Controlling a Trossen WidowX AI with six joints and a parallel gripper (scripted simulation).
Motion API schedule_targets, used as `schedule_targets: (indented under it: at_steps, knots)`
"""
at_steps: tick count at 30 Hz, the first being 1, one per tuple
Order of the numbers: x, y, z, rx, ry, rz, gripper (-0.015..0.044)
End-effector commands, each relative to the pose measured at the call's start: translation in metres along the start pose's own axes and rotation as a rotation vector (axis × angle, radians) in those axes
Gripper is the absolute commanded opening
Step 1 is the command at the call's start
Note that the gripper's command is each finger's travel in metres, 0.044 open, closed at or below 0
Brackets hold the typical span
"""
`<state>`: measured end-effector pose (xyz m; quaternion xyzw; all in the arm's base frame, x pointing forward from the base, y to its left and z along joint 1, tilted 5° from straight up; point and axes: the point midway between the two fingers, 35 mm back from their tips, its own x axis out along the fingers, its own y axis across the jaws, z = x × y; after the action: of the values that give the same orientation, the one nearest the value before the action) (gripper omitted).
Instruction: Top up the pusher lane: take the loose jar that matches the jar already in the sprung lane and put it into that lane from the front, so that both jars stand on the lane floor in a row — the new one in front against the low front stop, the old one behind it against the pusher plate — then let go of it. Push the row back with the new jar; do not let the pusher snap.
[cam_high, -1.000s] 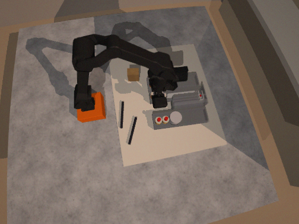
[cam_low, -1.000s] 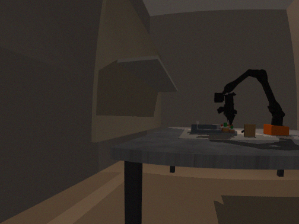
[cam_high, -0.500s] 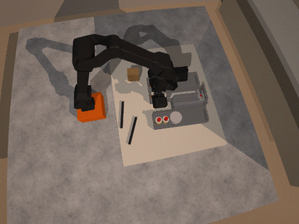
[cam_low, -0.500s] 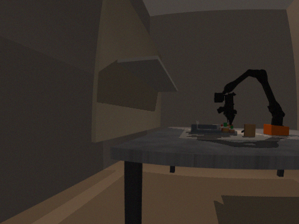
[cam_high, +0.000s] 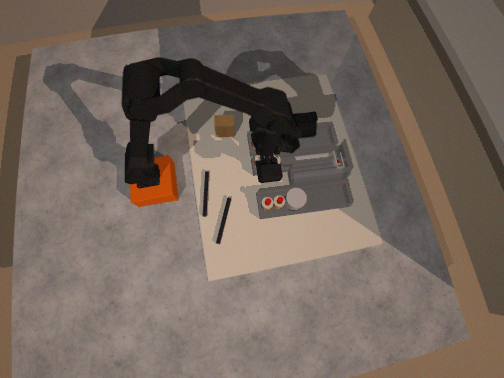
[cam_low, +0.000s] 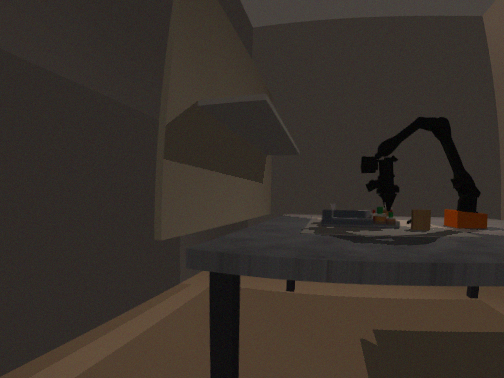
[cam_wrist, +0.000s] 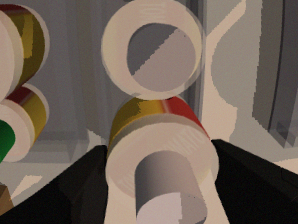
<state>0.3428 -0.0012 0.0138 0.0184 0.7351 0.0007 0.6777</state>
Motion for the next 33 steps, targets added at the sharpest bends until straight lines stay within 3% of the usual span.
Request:
schedule_targets:
  at_steps: [1, 33]
  knots:
    - [-0.0031, 0.0005, 0.0083, 0.002, -0.029, 0.003, 0.0]
    - [-0.0031, 0.0005, 0.0123, 0.002, -0.03, 0.003, 0.0]
